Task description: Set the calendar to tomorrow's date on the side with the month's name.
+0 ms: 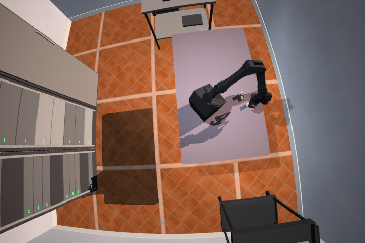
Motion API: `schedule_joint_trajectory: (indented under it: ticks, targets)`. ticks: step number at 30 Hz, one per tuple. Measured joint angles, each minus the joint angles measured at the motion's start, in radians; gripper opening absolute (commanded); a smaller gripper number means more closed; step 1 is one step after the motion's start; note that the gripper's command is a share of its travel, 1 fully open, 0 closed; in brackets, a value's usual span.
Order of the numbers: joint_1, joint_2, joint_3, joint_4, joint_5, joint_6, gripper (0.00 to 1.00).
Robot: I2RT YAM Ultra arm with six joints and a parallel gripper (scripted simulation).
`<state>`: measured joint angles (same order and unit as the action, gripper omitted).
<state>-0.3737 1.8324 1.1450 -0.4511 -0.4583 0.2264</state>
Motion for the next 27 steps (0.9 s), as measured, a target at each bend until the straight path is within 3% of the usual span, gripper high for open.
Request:
schedule_joint_trajectory:
  ticks: [21,27]
  targets:
    - [0.006,0.020,0.011,0.006,0.000,0.686,1.00]
    - [0.006,0.020,0.011,0.006,0.000,0.808,1.00]
